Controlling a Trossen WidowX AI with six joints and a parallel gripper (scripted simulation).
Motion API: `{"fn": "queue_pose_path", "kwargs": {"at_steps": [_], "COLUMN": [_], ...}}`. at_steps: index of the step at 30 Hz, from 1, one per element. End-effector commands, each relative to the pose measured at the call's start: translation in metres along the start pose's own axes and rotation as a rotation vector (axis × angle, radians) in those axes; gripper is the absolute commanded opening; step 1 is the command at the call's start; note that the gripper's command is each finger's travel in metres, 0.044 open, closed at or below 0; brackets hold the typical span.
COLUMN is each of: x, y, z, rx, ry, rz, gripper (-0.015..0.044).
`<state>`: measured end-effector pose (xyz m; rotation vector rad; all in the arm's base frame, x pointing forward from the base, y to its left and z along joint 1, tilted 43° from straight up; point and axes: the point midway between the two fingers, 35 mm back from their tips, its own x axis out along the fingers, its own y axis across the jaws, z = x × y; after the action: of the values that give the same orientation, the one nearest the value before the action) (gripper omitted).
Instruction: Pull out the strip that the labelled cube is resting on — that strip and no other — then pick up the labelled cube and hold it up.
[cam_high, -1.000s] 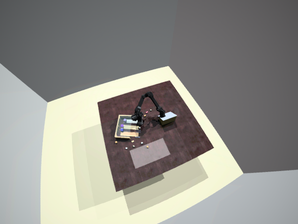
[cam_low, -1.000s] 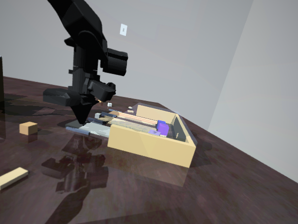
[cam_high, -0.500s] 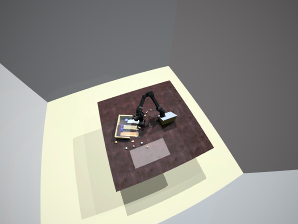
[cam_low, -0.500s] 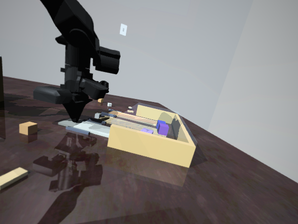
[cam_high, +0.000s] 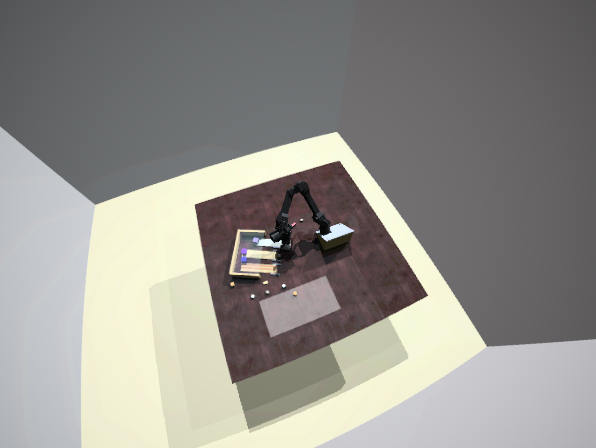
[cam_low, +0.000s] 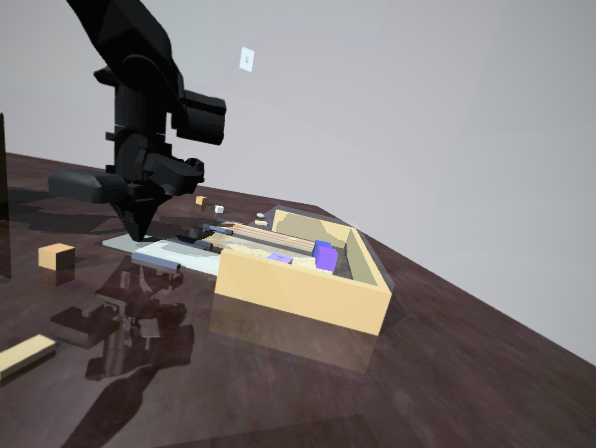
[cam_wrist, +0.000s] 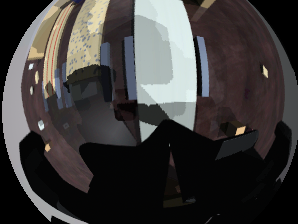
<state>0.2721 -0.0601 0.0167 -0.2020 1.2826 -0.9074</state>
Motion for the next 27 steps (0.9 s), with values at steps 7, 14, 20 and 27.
{"fn": "queue_pose_path", "kwargs": {"at_steps": [7, 14, 20, 27], "x": [0.006, 0.005, 0.005, 0.005], "y": [-0.002, -0.002, -0.002, -0.002], "z": [-0.024, -0.035, -0.044, -0.055], "rx": [-0.014, -0.014, -0.014, -0.015], "ry": [0.029, 0.03, 0.03, 0.031], "rz": [-0.009, -0.009, -0.009, -0.008], "gripper": [0.0, 0.0, 0.0, 0.0]}}
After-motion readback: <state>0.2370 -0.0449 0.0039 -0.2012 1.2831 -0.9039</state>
